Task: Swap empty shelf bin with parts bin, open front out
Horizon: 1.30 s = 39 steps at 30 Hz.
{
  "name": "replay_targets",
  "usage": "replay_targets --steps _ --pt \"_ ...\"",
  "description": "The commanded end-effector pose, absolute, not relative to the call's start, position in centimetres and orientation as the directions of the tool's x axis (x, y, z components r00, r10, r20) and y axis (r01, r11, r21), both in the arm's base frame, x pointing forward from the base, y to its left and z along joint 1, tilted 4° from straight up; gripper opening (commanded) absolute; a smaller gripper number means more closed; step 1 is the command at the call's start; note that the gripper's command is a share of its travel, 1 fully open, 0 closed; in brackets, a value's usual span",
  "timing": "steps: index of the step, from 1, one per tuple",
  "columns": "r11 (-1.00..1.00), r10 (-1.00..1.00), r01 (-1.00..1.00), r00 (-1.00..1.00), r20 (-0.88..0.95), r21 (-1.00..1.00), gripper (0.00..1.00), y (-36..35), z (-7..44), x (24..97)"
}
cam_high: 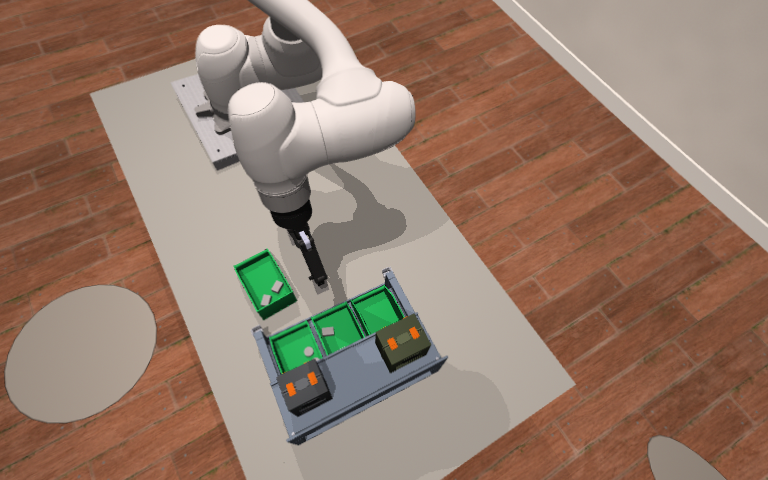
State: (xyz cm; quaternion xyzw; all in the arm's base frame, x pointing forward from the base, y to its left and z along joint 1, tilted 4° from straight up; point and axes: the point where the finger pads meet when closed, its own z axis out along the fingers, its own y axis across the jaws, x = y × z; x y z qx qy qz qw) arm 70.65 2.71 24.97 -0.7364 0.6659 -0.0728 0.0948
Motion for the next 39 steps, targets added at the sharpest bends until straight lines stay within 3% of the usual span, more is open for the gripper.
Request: replay_targets --steps 1,16,39 --pt "-0.005 -0.999 -0.969 0.013 -0.031 -0.249 1.00 2.9 24.6 70.9" --pt "0.419 -0.907 -0.867 -0.386 -0.167 -0.269 1.00 3.6 23.0 72.2" --pt "0.777 -0.628 -0.595 -0.707 -0.324 -0.207 1.00 4.2 21.5 73.4"
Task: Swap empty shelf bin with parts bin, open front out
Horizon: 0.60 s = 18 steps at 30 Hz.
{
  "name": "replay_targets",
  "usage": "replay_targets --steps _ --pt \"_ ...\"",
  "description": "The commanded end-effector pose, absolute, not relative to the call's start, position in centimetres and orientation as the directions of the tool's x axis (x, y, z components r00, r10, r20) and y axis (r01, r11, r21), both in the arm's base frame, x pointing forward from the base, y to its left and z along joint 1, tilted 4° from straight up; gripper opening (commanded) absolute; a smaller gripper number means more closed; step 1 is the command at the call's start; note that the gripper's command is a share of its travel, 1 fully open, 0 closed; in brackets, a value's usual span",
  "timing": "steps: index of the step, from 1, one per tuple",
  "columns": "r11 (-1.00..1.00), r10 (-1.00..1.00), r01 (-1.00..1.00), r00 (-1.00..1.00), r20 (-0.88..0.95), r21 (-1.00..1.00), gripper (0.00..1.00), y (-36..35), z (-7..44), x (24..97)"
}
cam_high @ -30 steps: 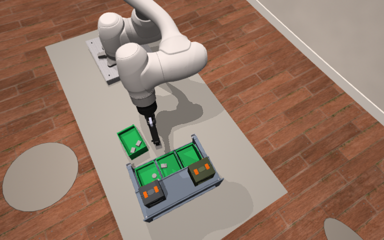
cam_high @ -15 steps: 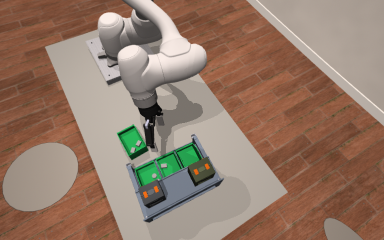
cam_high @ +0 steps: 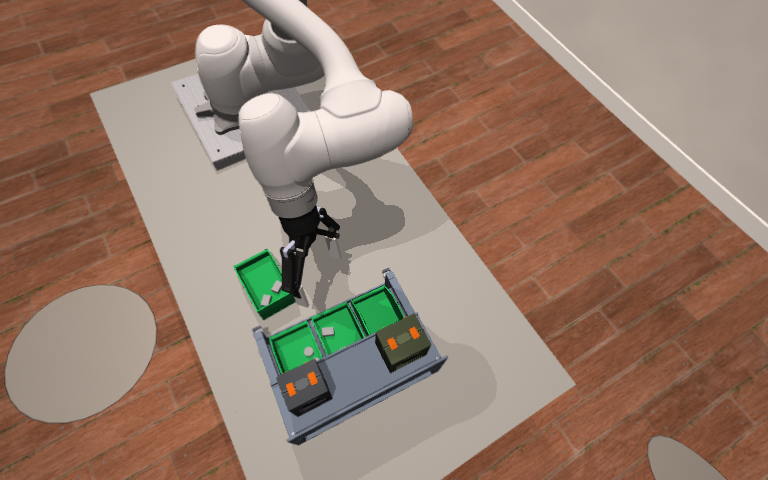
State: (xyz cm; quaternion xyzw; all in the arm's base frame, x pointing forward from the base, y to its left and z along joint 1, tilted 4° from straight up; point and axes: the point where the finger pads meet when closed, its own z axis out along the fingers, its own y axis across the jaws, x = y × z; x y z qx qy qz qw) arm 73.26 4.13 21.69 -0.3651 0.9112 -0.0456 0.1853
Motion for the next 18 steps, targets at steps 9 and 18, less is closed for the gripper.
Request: replay_targets --steps 9,18 --pt "0.873 -0.485 -0.461 -0.789 -0.377 -0.159 1.00 4.46 20.97 73.84" --pt "0.923 -0.382 -0.366 -0.829 -0.408 -0.121 1.00 4.60 20.64 74.09"
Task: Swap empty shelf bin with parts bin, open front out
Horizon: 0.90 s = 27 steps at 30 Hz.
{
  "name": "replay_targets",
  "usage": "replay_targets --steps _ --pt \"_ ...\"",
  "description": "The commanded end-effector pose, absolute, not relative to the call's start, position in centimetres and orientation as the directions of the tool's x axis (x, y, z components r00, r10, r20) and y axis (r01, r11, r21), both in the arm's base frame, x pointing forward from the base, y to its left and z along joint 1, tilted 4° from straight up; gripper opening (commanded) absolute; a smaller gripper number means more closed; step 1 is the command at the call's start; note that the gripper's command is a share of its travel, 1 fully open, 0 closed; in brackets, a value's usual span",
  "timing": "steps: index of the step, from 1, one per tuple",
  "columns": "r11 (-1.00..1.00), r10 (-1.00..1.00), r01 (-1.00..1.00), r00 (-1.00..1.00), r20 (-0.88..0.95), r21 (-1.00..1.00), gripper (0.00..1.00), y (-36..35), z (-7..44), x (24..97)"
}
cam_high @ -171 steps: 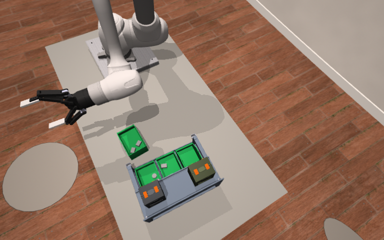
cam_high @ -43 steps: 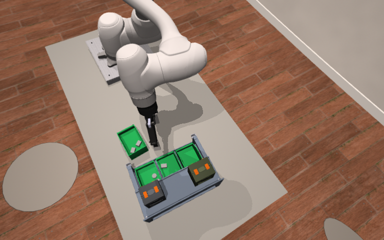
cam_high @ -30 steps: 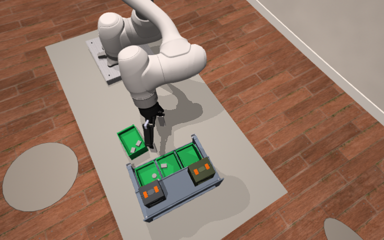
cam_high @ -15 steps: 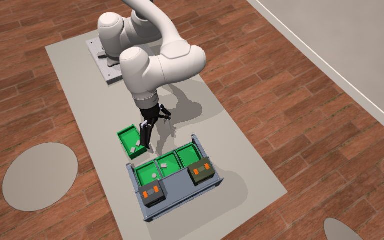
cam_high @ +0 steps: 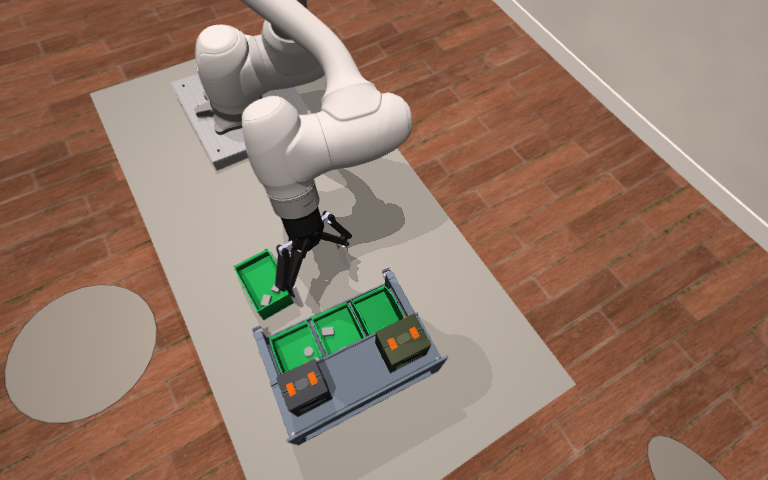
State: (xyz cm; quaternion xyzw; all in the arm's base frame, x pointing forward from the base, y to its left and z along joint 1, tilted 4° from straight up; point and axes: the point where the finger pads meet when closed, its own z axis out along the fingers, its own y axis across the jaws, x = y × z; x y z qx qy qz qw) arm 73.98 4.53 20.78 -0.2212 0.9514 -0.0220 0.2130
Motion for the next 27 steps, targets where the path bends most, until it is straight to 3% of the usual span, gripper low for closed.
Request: replay_targets --steps 1,27 --pt "0.928 -0.369 -0.354 -0.833 -0.412 -0.116 1.00 4.62 20.60 74.12" --pt "0.990 -0.130 -0.139 -0.877 -0.462 -0.015 1.00 4.91 19.95 74.63"
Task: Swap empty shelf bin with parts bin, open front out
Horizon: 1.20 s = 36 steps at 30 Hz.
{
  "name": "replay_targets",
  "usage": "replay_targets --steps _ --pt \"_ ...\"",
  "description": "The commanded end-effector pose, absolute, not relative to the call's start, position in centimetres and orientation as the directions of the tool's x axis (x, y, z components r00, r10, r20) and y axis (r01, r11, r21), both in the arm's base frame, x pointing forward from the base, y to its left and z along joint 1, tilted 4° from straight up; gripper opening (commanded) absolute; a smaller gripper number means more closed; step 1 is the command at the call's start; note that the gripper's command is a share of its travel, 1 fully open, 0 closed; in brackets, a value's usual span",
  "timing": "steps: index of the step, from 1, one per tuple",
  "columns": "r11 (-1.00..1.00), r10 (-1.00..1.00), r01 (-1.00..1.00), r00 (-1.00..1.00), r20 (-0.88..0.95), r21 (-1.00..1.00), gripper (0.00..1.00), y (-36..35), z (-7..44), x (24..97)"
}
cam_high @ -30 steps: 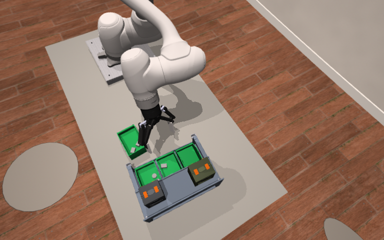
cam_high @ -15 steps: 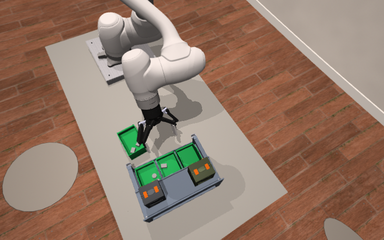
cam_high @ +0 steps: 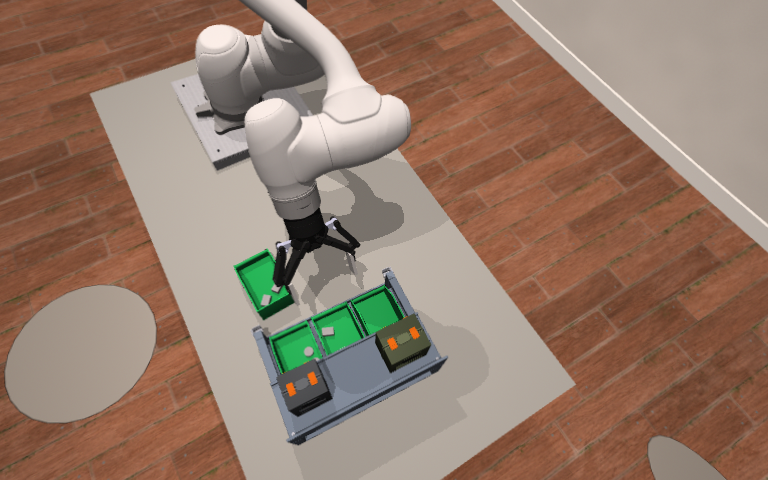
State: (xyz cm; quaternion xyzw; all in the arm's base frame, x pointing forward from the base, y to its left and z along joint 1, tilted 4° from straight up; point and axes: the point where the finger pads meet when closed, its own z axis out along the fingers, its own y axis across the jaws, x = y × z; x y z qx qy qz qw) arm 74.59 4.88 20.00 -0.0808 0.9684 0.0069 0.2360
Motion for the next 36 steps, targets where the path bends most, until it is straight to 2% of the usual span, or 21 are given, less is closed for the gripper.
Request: replay_targets --steps 1,36 --pt "0.990 -0.130 -0.139 -0.877 -0.462 -0.015 1.00 4.91 19.95 74.63" --pt "0.997 -0.053 -0.070 -0.880 -0.472 0.020 1.00 4.99 19.75 74.78"
